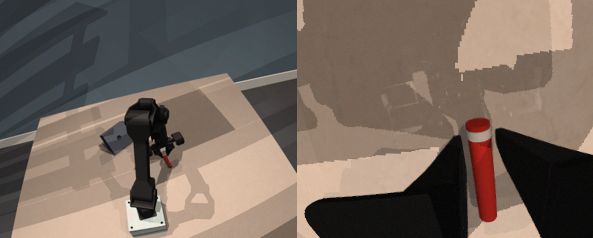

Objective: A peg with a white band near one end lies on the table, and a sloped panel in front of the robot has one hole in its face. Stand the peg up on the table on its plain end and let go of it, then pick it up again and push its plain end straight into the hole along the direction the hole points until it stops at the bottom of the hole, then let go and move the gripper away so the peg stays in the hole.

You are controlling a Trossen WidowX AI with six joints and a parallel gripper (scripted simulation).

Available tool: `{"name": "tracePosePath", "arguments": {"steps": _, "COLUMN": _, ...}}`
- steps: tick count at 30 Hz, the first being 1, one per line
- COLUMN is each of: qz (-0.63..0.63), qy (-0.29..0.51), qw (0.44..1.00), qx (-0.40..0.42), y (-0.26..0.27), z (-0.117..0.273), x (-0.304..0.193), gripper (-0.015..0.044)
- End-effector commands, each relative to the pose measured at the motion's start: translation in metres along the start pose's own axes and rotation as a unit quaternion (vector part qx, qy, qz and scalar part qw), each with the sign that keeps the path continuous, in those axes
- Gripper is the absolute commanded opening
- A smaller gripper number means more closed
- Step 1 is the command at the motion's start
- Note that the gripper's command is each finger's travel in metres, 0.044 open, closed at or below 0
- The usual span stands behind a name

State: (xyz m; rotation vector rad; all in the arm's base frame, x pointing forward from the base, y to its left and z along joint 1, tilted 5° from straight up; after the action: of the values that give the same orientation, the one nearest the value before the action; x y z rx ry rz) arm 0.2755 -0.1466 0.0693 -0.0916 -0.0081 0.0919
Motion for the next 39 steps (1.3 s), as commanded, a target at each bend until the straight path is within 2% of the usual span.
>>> {"name": "tracePosePath", "arguments": {"steps": 1, "qz": 0.003, "qy": 0.002, "qw": 1.0, "qx": -0.001, "y": 0.0, "z": -0.001, "x": -0.001, "gripper": 0.0083}}
{"name": "tracePosePath", "arguments": {"steps": 6, "qz": 0.003, "qy": 0.002, "qw": 1.0, "qx": -0.001, "y": 0.0, "z": -0.001, "x": -0.001, "gripper": 0.005}}
{"name": "tracePosePath", "arguments": {"steps": 14, "qz": 0.002, "qy": -0.007, "qw": 1.0, "qx": -0.001, "y": 0.0, "z": 0.001, "x": -0.002, "gripper": 0.005}}
{"name": "tracePosePath", "arguments": {"steps": 39, "qz": 0.001, "qy": -0.119, "qw": 0.993, "qx": -0.004, "y": 0.0, "z": 0.013, "x": -0.03, "gripper": 0.005}}
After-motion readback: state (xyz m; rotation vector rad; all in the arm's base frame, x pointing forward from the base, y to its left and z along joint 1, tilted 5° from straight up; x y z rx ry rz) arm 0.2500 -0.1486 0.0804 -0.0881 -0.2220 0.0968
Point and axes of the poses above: the point midway between the two fingers, 35 mm back from their tips, its own z axis back along the fingers, its own y axis across the jaws, x = y × z, the point moved 8 cm from there along z, back along the fingers, and after that the axes turned 2 degrees about z, right-handed, at the moved point
